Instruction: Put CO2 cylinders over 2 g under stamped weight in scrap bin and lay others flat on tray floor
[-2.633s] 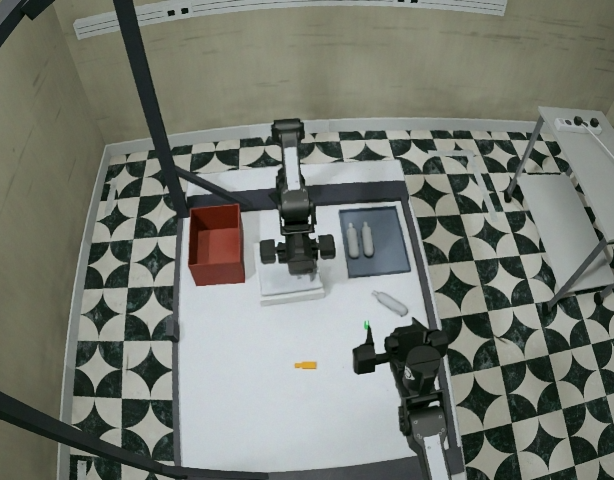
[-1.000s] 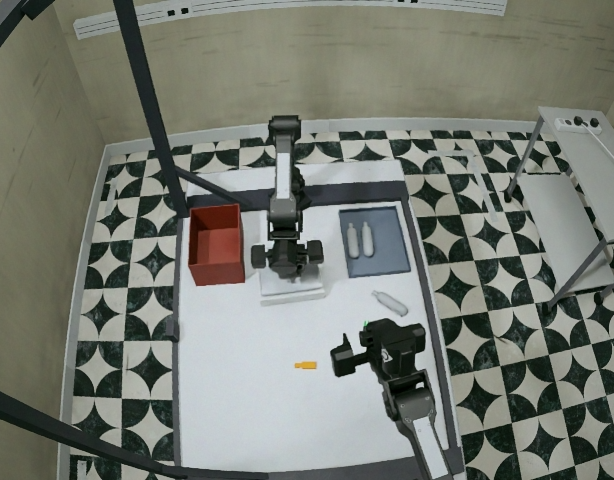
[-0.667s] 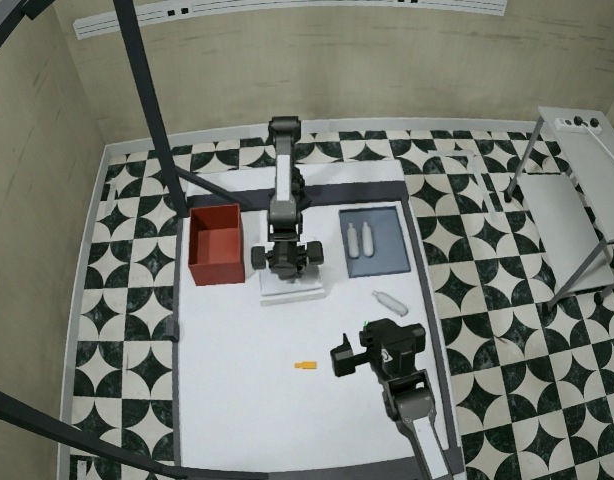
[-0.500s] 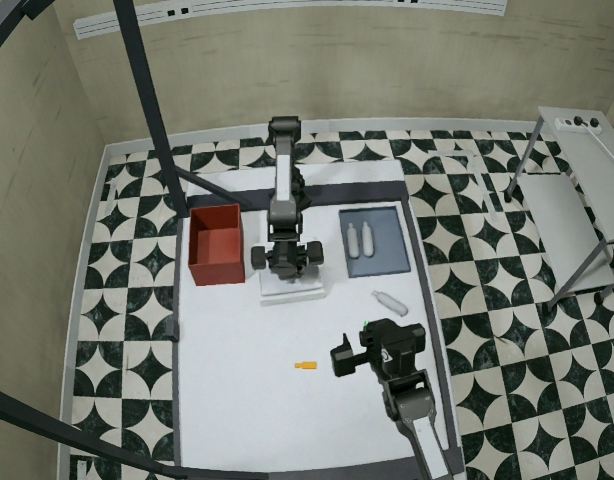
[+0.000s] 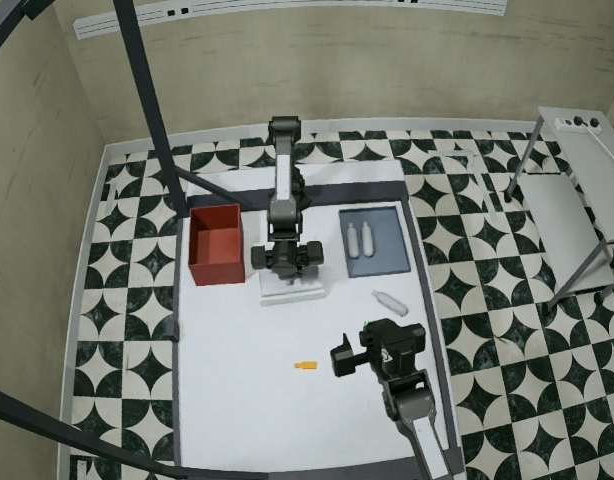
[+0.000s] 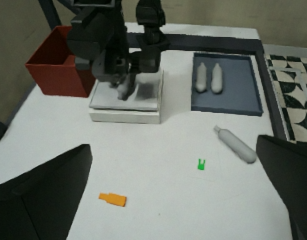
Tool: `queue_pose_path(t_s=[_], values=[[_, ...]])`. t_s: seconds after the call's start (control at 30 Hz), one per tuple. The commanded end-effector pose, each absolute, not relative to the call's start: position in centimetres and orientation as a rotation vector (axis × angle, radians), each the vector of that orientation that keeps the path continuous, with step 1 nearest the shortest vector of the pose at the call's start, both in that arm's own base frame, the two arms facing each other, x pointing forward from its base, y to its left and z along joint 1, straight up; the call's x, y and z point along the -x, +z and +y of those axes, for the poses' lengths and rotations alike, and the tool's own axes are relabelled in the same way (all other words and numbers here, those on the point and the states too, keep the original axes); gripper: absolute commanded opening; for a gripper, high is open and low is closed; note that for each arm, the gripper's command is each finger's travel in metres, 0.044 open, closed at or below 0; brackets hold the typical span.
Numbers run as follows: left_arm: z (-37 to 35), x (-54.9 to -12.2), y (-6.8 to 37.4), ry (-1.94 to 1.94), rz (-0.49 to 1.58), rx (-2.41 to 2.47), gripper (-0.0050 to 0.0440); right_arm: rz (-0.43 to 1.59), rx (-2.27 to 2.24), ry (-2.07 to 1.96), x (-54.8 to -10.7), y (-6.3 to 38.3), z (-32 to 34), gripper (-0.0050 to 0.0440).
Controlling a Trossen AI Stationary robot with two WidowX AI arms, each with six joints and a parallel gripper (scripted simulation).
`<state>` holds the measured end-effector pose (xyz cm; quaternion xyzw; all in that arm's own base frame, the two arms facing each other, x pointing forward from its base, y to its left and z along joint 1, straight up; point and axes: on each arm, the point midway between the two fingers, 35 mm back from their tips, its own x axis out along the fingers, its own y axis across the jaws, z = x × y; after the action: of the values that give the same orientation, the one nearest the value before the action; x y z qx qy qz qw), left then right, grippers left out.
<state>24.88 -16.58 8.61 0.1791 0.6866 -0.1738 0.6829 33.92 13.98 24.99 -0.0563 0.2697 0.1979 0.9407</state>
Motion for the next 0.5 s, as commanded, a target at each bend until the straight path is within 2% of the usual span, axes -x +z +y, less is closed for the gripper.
queue_pose_path(t_s=[0.0,0.23,0.47], values=[[-16.9,-25.4,10.6,-0.395,1.489,-0.382,0.0264,0.528,0.113,0.407,-33.9,25.9,14.0,0.0440],[-16.8,-25.2,15.3,-0.395,1.489,-0.382,0.0432,0.528,0.113,0.407,-33.9,25.9,14.0,0.0440],[-16.4,-24.3,15.2,-0.403,1.497,-0.395,0.0440,0.523,0.113,0.412,-34.5,26.3,14.5,0.0440]])
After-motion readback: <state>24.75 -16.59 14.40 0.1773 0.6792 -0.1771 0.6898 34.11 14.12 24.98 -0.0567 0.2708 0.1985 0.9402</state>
